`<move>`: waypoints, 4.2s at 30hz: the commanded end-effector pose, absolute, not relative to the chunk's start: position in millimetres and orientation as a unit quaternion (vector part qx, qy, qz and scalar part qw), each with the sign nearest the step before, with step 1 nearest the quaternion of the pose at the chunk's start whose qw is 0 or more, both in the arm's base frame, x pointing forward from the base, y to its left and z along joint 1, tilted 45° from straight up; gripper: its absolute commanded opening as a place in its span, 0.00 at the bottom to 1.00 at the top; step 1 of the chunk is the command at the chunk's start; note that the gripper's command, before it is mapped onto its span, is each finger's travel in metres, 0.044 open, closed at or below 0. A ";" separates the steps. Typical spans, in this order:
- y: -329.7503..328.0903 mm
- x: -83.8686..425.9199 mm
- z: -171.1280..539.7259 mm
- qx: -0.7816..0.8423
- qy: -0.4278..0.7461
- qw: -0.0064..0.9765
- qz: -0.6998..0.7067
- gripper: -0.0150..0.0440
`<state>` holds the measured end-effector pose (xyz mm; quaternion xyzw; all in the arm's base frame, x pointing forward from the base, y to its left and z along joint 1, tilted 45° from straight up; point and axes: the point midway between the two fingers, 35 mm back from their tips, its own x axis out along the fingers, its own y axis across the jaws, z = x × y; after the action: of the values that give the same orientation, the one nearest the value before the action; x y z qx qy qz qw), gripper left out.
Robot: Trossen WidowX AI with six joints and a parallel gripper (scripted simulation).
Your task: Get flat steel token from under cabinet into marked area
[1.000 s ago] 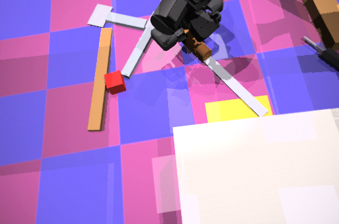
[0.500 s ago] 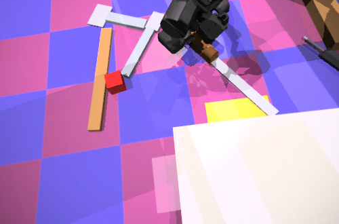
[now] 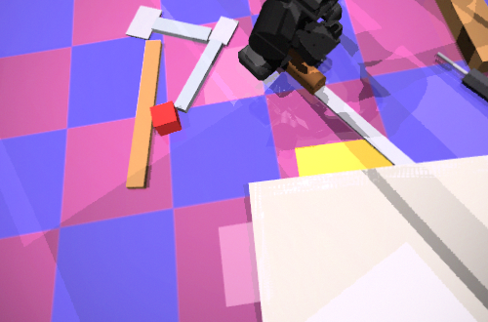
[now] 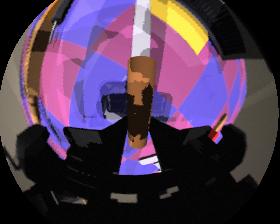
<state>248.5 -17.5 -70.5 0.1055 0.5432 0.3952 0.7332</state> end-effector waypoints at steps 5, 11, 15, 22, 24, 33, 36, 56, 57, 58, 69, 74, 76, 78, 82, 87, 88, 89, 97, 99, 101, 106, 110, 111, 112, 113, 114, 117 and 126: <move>-11.6 255.4 -61.7 0.103 0.542 0.735 0.395 0.25; -6.6 259.1 -56.4 0.103 0.542 0.735 0.395 0.25; -3.2 261.4 -52.8 0.103 0.542 0.735 0.395 0.25; 3.0 265.2 -46.3 0.103 0.541 0.735 0.395 0.25; 4.7 265.6 -44.6 0.103 0.541 0.735 0.395 0.25; 11.6 265.0 -38.1 0.103 0.541 0.735 0.396 0.25; 13.9 264.9 -35.8 0.103 0.541 0.735 0.396 0.25; 29.3 264.3 -21.0 0.104 0.541 0.735 0.396 0.25; 30.1 264.3 -20.3 0.104 0.541 0.735 0.396 0.25; 30.9 264.3 -19.6 0.104 0.541 0.735 0.396 0.25; 39.4 263.8 -11.3 0.104 0.541 0.735 0.396 0.25; 43.4 263.6 -7.5 0.104 0.541 0.735 0.396 0.25; 45.1 263.5 -5.9 0.104 0.541 0.735 0.396 0.25; 46.7 263.4 -4.4 0.104 0.541 0.735 0.396 0.25; 49.9 263.3 -1.2 0.104 0.541 0.734 0.396 0.25; 53.9 263.0 2.6 0.104 0.541 0.734 0.396 0.25; 54.7 263.0 3.4 0.104 0.541 0.734 0.396 0.25; 55.5 263.0 4.2 0.104 0.541 0.734 0.396 0.25; 62.2 262.6 10.6 0.105 0.541 0.734 0.397 0.25; 63.8 262.5 12.2 0.105 0.541 0.734 0.397 0.25; 65.5 262.4 13.8 0.105 0.541 0.734 0.397 0.25; 69.8 262.1 18.0 0.105 0.541 0.734 0.397 0.25; 73.3 261.9 21.4 0.105 0.541 0.734 0.397 0.25; 74.2 261.9 22.3 0.105 0.541 0.734 0.397 0.25; 75.1 261.8 23.1 0.105 0.541 0.734 0.397 0.25; 76.0 261.7 24.0 0.105 0.541 0.734 0.397 0.25; 76.9 261.7 24.9 0.105 0.540 0.734 0.397 0.25; 79.6 261.5 27.4 0.105 0.540 0.734 0.397 0.25; 87.9 260.9 35.6 0.105 0.540 0.734 0.397 0.25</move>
<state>261.1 84.9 31.2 0.1065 0.5419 0.3972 0.7329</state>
